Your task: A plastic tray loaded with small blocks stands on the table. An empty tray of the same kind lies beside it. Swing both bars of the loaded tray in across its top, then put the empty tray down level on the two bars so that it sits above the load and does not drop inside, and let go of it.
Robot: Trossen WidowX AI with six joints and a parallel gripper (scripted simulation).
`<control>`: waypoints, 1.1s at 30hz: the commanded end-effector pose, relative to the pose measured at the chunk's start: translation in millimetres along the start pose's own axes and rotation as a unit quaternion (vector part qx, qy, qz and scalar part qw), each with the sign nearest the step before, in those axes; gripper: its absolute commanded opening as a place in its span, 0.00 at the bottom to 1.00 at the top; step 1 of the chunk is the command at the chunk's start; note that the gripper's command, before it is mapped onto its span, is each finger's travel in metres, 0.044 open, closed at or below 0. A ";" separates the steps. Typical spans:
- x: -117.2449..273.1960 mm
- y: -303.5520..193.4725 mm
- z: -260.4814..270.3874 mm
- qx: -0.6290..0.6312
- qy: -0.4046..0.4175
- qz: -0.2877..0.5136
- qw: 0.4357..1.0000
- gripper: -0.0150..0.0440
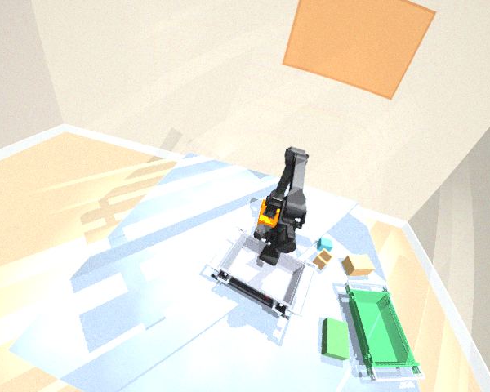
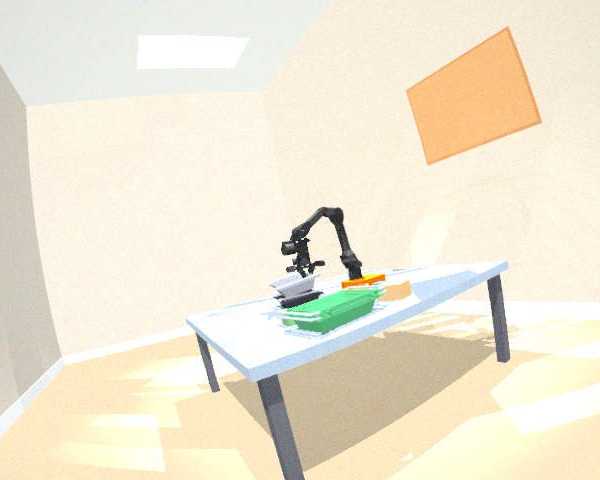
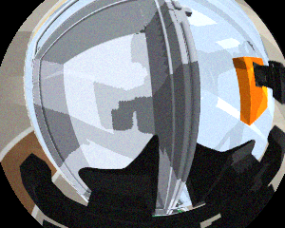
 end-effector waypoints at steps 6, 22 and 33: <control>-4.5 0.3 -2.2 -0.001 -0.011 0.000 1.000 0.25; -4.5 0.3 -2.2 -0.001 -0.011 0.000 1.000 0.25; -13.4 0.3 -4.2 -0.001 -0.011 0.000 1.000 0.25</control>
Point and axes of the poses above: the point midway between the two fingers, 35 mm back from their tips, its own x axis back along the fingers, its own z axis across the jaws, y = z × x, the point moved 9 cm from there along x, back along the fingers, and after that the axes turned 2 degrees about -x, right-handed, at the moved point
